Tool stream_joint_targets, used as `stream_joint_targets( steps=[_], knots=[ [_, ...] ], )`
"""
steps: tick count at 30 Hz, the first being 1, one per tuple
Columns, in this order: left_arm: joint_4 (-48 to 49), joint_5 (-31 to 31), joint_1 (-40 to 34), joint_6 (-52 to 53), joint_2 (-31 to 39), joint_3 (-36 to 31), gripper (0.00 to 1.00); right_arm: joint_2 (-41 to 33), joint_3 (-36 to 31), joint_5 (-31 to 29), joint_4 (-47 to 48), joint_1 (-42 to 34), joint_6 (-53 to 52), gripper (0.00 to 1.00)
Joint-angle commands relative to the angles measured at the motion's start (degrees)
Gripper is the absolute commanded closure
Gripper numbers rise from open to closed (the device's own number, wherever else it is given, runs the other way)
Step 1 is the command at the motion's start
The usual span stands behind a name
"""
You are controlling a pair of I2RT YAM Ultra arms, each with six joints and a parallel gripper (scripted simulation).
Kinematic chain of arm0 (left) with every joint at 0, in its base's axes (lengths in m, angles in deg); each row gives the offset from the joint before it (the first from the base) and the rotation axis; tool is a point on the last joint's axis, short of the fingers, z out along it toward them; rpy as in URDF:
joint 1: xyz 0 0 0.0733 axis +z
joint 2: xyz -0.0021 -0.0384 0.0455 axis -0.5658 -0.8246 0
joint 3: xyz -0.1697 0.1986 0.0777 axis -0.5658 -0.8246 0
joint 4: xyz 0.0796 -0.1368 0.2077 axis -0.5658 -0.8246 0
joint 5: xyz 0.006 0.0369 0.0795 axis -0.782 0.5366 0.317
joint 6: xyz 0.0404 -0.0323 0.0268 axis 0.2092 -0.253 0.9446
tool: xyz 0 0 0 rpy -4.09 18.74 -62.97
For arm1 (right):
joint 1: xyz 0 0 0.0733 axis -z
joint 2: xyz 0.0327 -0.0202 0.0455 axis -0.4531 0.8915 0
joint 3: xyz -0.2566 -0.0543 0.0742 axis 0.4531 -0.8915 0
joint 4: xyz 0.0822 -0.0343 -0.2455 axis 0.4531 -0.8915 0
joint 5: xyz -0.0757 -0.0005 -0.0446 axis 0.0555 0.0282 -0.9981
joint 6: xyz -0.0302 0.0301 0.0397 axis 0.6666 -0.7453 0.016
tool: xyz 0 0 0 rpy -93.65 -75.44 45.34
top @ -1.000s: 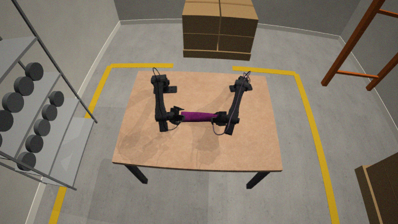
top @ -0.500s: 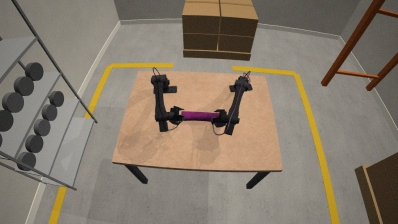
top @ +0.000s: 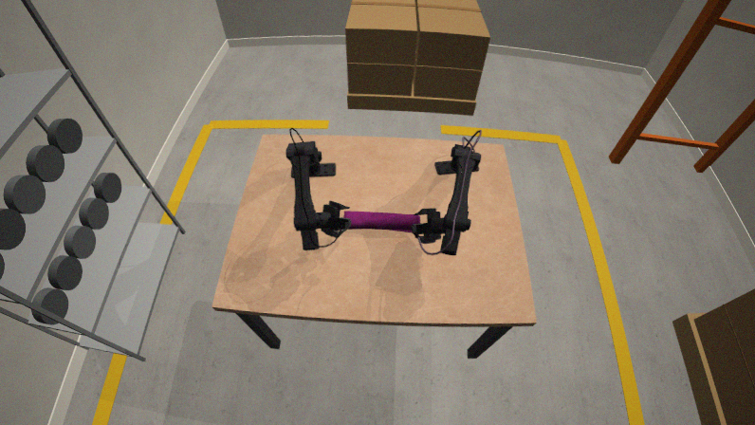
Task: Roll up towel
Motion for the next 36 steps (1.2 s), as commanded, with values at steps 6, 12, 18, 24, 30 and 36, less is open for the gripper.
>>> stream_joint_targets(
  steps=[6,12,18,24,30,36],
  knots=[
    [-0.9,-0.1,1.3,-0.5,3.6,2.2,0.15,-2.1,1.2,-0.3,-0.7,0.0,0.8,0.15],
    [-0.9,1.7,1.6,1.7,5.8,0.5,0.15,-4.9,-0.8,-2.2,-0.7,-0.3,1.5,0.15],
    [-0.9,4.8,2.1,5.6,9.9,-2.6,0.15,-14.0,-8.7,-5.0,4.5,-0.7,-0.7,0.15],
    [-0.9,9.5,3.1,11.7,16.4,-7.2,0.15,-29.2,-19.5,-9.5,10.9,-1.6,-4.5,0.15],
    [-0.6,12.6,4.0,16.2,21.7,-10.9,0.15,-41.1,-26.3,-13.4,14.4,-2.9,-7.6,0.15],
    [5.3,16.2,6.4,21.4,34.9,-22.2,0.15,-59.7,-34.1,-20.9,17.1,-6.7,-13.1,0.15]
  ],
)
